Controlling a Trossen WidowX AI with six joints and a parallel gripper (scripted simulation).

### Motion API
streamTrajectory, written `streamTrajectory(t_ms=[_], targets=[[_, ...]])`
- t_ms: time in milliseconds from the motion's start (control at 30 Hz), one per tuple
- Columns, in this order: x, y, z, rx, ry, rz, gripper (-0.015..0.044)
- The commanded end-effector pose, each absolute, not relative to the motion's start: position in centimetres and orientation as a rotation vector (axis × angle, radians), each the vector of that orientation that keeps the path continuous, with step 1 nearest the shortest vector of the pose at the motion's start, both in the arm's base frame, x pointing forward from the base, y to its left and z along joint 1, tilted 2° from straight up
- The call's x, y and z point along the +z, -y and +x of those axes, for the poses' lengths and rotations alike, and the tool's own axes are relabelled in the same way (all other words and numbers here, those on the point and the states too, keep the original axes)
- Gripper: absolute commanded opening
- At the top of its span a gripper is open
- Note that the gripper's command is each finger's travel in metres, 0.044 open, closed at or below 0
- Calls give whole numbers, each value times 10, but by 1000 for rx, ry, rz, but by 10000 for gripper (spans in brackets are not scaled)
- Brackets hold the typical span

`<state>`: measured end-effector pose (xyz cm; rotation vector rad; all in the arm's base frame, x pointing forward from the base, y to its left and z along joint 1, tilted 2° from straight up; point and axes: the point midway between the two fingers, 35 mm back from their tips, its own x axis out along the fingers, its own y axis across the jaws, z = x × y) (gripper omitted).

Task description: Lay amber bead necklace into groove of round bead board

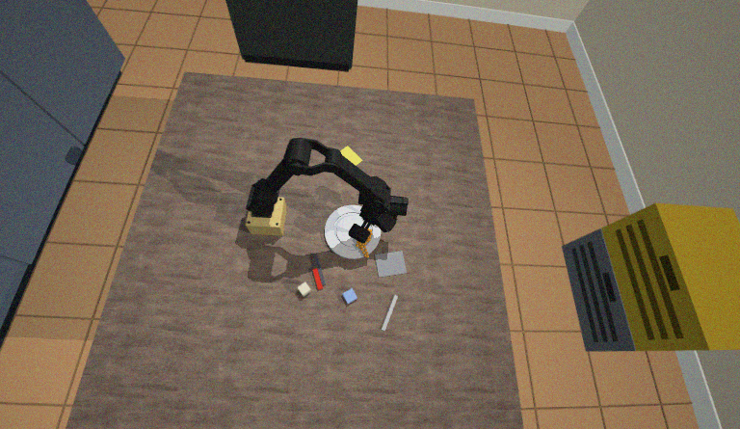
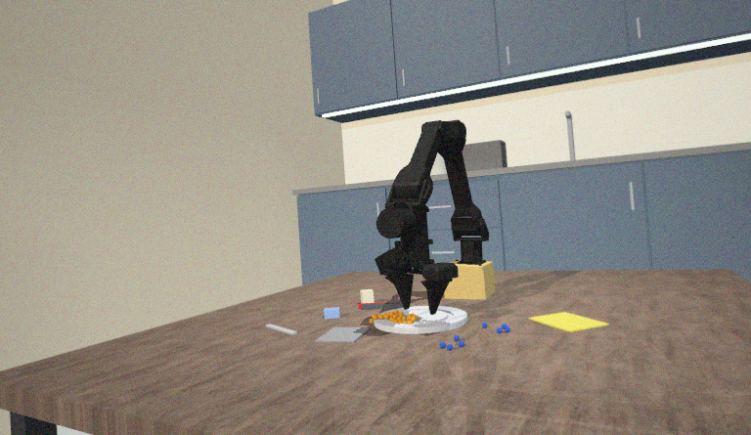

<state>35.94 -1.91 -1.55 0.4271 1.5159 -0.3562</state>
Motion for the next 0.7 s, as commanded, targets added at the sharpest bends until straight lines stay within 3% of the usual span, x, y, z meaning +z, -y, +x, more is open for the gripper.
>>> streamTrajectory(t_ms=[0,167,667], targets=[[-6,31,345,-102,-1549,164,373],[4,42,331,178,-1546,-123,340],[-12,41,331,189,-1545,-133,240]])
